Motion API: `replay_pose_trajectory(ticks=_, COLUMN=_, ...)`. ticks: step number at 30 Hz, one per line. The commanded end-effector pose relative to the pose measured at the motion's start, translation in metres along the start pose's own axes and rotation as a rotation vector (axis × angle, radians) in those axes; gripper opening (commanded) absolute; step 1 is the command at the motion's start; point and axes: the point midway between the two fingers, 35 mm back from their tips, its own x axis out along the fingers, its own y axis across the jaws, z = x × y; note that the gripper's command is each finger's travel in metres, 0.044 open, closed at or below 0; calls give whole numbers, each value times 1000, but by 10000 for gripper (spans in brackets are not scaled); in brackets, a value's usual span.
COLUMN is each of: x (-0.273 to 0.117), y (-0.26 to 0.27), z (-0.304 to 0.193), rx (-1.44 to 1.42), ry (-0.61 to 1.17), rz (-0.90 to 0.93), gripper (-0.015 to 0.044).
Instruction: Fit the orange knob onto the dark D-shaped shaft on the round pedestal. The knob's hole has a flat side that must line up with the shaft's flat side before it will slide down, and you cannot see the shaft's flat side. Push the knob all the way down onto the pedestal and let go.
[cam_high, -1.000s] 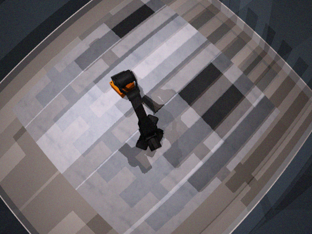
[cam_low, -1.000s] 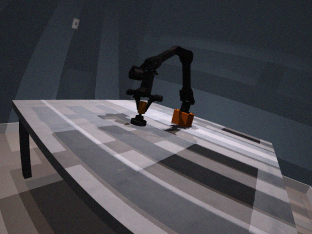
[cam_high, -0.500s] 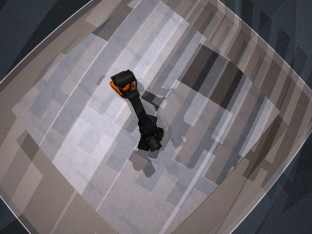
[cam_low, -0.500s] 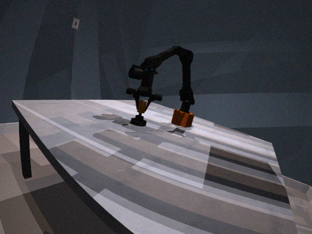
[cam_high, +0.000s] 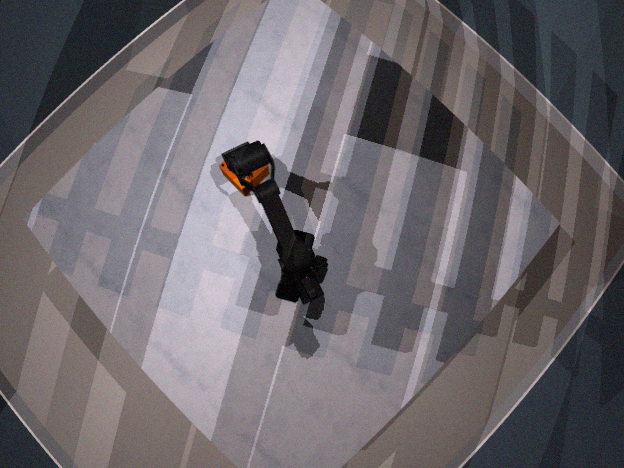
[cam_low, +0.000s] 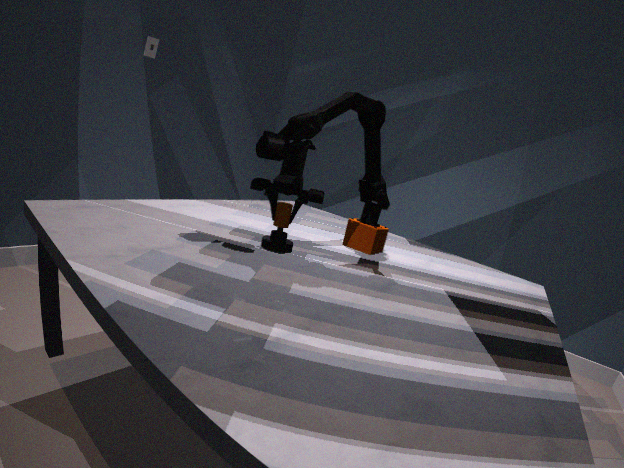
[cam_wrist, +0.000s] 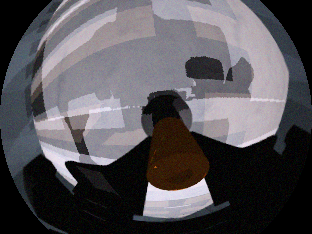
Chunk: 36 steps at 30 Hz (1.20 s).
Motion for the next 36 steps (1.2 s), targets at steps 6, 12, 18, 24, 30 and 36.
replay_pose_trajectory(ticks=6, x=0, y=1, z=-1, rx=-5, ry=1, rz=-4, gripper=0)
replay_pose_trajectory(ticks=12, x=-3, y=3, z=-3, rx=-5, ry=1, rz=-4, gripper=0)
replay_pose_trajectory(ticks=18, x=-5, y=3, z=-3, rx=-130, ry=1, rz=-4, gripper=0)
replay_pose_trajectory(ticks=24, x=-6, y=2, z=-3, rx=-215, ry=1, rz=-4, gripper=0)
replay_pose_trajectory(ticks=30, x=-6, y=0, z=-1, rx=-215, ry=1, rz=-4, gripper=0)
replay_pose_trajectory(ticks=36, x=-3, y=-2, z=1, rx=-215, ry=1, rz=-5, gripper=0)
